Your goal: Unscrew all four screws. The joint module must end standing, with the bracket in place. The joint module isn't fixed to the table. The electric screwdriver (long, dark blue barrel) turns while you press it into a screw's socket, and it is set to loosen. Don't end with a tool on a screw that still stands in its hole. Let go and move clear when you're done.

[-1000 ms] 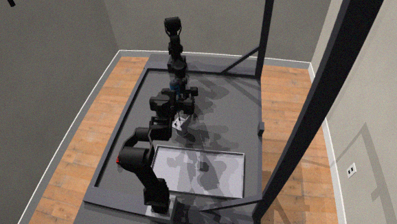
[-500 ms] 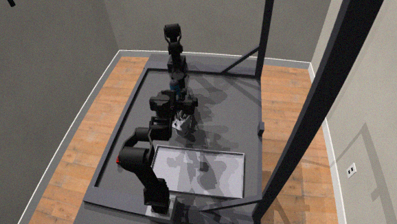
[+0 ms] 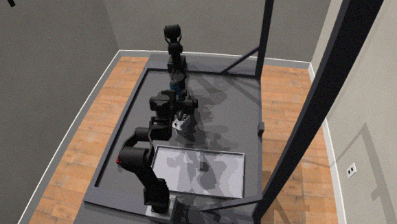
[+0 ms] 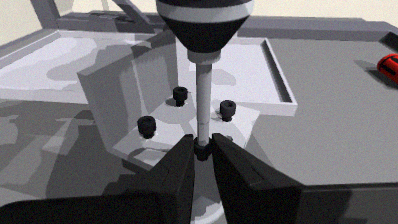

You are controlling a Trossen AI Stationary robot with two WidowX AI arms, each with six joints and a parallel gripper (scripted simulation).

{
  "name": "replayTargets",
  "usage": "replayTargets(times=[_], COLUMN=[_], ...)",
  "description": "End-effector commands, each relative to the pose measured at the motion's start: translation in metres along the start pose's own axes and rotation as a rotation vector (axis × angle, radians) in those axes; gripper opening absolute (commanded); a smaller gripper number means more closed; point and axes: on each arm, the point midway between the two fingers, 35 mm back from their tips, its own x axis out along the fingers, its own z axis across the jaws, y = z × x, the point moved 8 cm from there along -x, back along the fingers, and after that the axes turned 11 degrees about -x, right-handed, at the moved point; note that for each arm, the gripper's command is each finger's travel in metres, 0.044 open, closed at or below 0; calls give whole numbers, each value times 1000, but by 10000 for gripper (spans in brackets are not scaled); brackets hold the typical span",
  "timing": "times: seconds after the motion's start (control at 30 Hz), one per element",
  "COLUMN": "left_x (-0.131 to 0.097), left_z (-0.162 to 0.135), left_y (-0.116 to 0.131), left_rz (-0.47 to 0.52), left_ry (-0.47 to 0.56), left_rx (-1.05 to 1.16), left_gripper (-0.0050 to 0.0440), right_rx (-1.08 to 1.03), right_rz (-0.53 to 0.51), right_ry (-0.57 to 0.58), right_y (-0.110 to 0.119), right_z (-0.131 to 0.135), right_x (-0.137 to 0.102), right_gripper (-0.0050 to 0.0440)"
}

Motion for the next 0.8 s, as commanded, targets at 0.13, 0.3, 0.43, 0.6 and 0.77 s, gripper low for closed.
replayTargets(times=[0.13, 0.3, 0.43, 0.6, 0.77], left_x=[0, 1, -1, -3, -7], left_z=[-1, -2, -3, -6, -9], left_y=[-10, -14, -21, -34, -54], left_rz=[-30, -40, -51, -51, -51], left_ry=[3, 3, 5, 5, 6], left_rx=[1, 0, 0, 0, 0], left_gripper=[161, 161, 161, 161, 161], right_rx=[5, 5, 4, 4, 4], right_rz=[-46, -46, -34, -34, -34], right_ry=[4, 4, 4, 4, 4], right_y=[-15, -15, -11, -11, -11], right_z=[-2, -2, -1, -1, -1], right_x=[0, 0, 1, 1, 1], right_gripper=[0, 1, 1, 1, 1])
